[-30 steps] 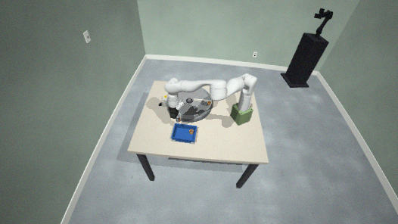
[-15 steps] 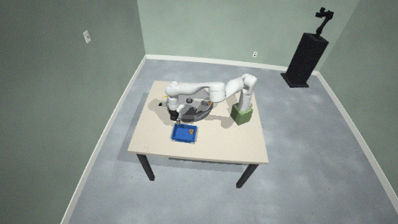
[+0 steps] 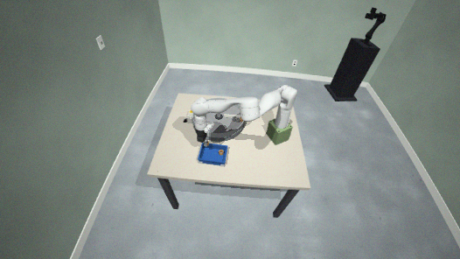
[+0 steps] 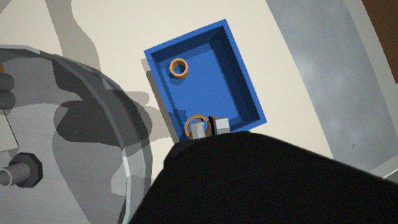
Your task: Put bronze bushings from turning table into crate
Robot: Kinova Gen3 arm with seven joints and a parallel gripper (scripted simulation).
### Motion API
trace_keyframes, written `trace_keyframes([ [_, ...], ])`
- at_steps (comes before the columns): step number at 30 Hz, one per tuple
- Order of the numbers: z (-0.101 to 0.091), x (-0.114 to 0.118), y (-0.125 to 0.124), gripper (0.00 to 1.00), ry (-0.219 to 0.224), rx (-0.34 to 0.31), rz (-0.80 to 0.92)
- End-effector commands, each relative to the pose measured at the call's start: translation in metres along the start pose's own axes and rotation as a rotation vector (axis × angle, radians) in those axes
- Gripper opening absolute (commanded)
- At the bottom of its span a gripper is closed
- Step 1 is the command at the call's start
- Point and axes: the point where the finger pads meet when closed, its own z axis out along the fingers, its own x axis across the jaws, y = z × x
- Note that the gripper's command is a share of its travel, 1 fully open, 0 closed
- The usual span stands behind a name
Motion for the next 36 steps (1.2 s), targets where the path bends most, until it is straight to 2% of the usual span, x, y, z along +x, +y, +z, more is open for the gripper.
trace_keyframes([
  [1, -0.001, 0.0, 0.001, 0.0, 0.001, -0.001, 0.0],
  [3, -0.001, 0.0, 0.001, 0.0, 0.001, -0.001, 0.0],
  [8, 0.025, 0.001, 0.0, 0.0, 0.001, -0.002, -0.001],
  [36, 0.033, 0.001, 0.0, 0.0, 0.001, -0.002, -0.001],
])
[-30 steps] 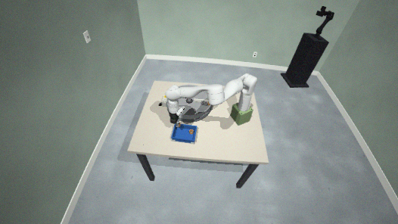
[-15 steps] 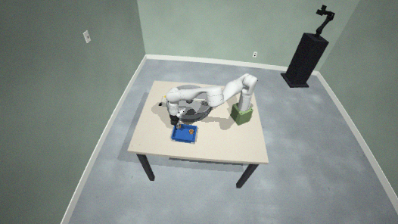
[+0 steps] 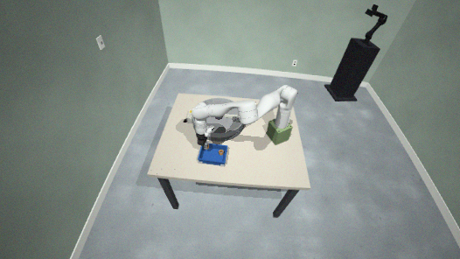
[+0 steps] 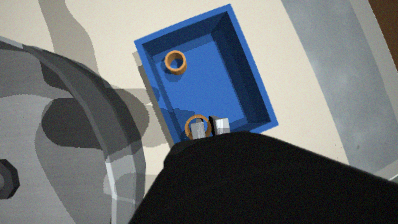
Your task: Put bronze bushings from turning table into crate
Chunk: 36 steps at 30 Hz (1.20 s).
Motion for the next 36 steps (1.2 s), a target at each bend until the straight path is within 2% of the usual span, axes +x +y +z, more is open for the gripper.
trace_keyframes([
  [1, -0.001, 0.0, 0.001, 0.0, 0.001, -0.002, 0.0],
  [6, 0.007, 0.0, 0.001, 0.0, 0.001, -0.002, 0.0],
  [18, 0.007, 0.0, 0.001, 0.0, 0.001, -0.002, 0.0],
  [23, 0.016, 0.0, 0.001, 0.0, 0.001, -0.002, 0.0],
  [36, 0.018, 0.0, 0.001, 0.0, 0.001, -0.002, 0.0],
])
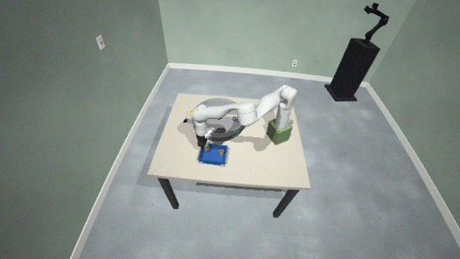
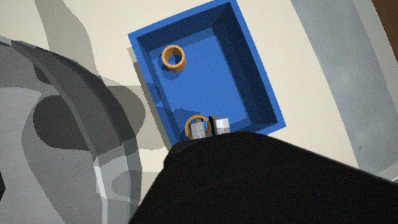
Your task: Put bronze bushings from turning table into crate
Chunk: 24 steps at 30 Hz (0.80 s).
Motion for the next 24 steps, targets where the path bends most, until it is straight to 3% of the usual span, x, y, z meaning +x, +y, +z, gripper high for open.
trace_keyframes([
  [1, 0.002, 0.0, 0.0, 0.0, 0.001, -0.001, 0.0],
  [24, 0.016, 0.0, 0.001, 0.0, 0.001, -0.001, 0.0],
])
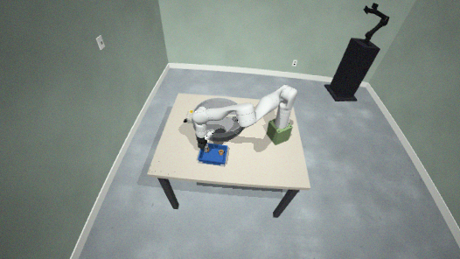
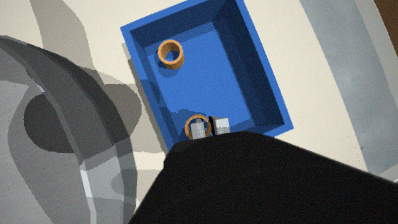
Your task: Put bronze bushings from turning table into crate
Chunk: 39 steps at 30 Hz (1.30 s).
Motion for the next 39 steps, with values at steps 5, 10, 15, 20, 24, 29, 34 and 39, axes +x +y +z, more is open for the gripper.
trace_keyframes([
  [5, 0.0, -0.001, 0.001, 0.0, -0.001, -0.001, 0.001],
  [10, 0.002, -0.001, 0.001, 0.0, -0.001, -0.001, 0.001],
  [15, 0.009, -0.001, 0.001, 0.0, -0.001, -0.001, 0.001],
  [20, 0.009, -0.001, 0.001, 0.0, -0.001, -0.001, 0.001],
  [24, 0.009, -0.001, 0.001, 0.0, -0.001, -0.001, 0.001],
  [29, 0.011, -0.001, 0.001, 0.0, -0.001, -0.001, 0.001],
  [34, 0.012, -0.001, 0.001, 0.0, -0.001, -0.001, 0.001],
  [39, 0.012, -0.001, 0.001, 0.0, -0.001, -0.001, 0.001],
])
